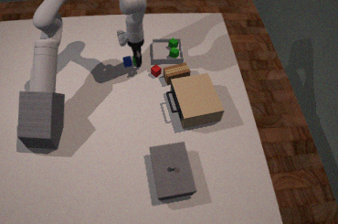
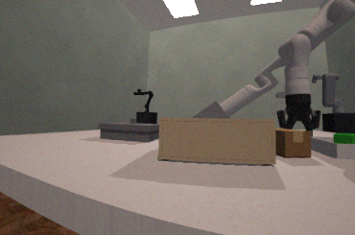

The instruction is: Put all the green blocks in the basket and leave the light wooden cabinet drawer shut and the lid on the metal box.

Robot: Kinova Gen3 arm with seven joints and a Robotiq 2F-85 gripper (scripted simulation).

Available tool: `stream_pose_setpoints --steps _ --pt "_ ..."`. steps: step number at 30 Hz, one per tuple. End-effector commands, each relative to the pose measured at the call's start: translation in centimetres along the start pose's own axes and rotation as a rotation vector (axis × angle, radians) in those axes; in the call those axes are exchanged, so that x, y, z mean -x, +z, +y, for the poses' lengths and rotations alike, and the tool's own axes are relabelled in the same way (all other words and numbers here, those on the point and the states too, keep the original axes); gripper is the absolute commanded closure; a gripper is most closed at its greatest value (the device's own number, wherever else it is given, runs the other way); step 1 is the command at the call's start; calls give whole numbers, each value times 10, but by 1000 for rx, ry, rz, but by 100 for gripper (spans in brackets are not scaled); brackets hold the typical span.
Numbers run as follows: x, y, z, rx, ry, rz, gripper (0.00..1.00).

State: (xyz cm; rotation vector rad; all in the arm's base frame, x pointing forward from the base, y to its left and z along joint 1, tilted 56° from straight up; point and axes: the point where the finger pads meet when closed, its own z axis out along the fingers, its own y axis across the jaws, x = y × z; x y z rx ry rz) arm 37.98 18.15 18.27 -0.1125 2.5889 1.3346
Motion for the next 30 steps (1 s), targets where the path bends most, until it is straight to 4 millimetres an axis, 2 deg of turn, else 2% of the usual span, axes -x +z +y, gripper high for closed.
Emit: stream_pose_setpoints --steps 1,2,3,30 --pt "0 0 0 -1 0 -1 34" --pt "0 0 0 -1 0 -1 34" --pt "0 0 0 -1 0 -1 90" --pt "0 0 0 -1 0 -1 90"
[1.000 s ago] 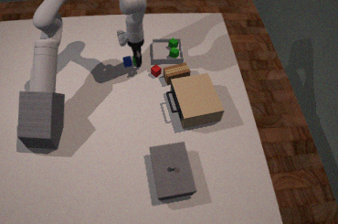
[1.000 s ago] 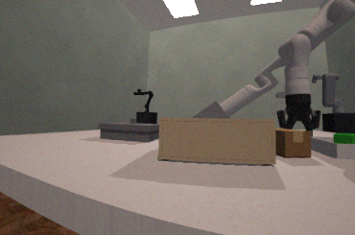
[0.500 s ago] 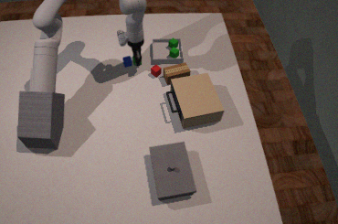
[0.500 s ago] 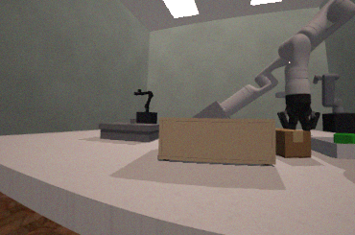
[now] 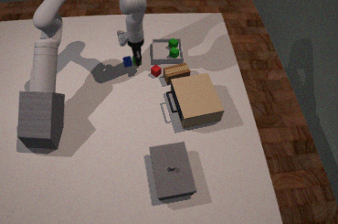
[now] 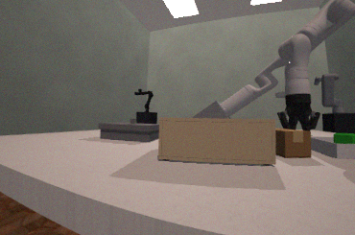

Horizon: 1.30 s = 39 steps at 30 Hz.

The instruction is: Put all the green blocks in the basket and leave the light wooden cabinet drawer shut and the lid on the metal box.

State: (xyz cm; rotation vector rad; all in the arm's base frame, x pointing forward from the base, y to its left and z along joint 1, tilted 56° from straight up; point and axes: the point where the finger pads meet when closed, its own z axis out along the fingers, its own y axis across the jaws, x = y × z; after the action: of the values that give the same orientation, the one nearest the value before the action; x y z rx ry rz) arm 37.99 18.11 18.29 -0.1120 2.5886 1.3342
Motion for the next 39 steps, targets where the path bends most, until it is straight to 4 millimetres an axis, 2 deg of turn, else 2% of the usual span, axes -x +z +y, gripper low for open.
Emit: stream_pose_setpoints --steps 1,20,31,33,39 --pt "0 0 0 0 0 -1 90" --pt "0 -9 0 0 0 -1 90" --pt "0 -45 0 0 0 -1 90" --pt "0 -45 0 0 0 -1 90" --pt "0 -77 0 0 0 -1 90"
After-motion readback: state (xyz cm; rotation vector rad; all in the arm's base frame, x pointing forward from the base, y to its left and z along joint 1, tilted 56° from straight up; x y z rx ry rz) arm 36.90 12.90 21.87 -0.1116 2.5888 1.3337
